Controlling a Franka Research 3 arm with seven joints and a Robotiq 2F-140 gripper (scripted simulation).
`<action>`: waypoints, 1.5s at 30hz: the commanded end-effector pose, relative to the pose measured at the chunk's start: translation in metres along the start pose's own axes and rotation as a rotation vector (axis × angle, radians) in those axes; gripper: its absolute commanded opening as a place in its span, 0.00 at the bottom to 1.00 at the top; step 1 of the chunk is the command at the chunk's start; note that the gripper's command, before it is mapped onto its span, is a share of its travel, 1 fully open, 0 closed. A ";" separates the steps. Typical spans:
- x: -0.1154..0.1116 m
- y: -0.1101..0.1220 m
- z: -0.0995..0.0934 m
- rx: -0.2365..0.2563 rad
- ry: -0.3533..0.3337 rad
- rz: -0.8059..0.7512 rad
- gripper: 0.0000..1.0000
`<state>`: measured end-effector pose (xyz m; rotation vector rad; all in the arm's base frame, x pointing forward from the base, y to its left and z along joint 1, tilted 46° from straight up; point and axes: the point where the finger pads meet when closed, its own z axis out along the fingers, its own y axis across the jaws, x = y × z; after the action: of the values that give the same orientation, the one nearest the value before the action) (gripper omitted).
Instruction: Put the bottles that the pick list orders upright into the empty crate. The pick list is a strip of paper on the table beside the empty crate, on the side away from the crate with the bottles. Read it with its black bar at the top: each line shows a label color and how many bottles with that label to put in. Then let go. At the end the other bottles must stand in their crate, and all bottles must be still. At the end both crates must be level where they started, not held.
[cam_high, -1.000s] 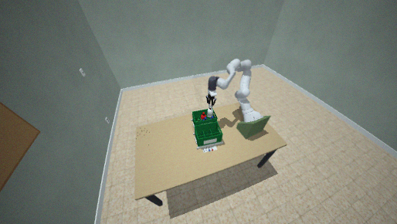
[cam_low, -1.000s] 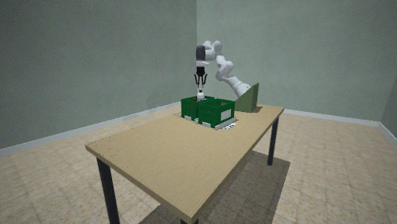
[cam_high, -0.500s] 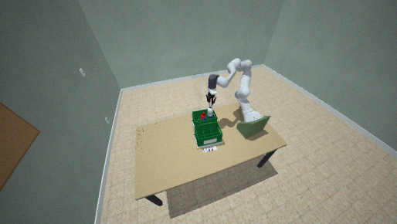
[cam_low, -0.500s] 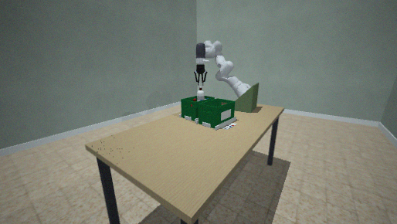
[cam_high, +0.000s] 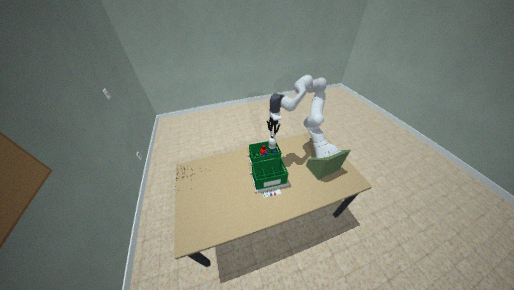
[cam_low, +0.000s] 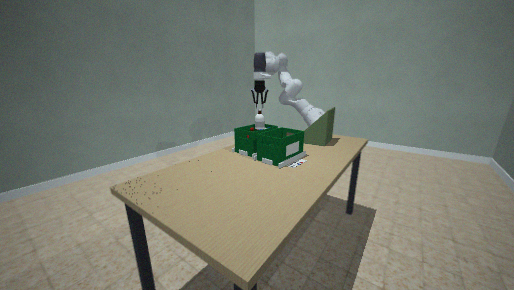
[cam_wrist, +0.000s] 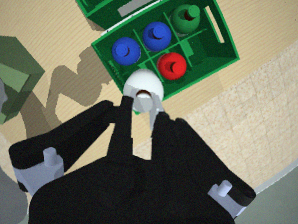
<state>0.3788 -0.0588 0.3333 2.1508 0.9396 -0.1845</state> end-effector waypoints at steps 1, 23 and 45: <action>0.000 0.000 -0.011 -0.002 0.004 -0.006 0.00; 0.000 0.000 -0.044 -0.002 0.004 -0.006 0.00; 0.000 0.000 -0.050 -0.002 0.004 -0.006 0.00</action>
<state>0.3695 -0.0287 0.3654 2.1503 0.9366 -0.1917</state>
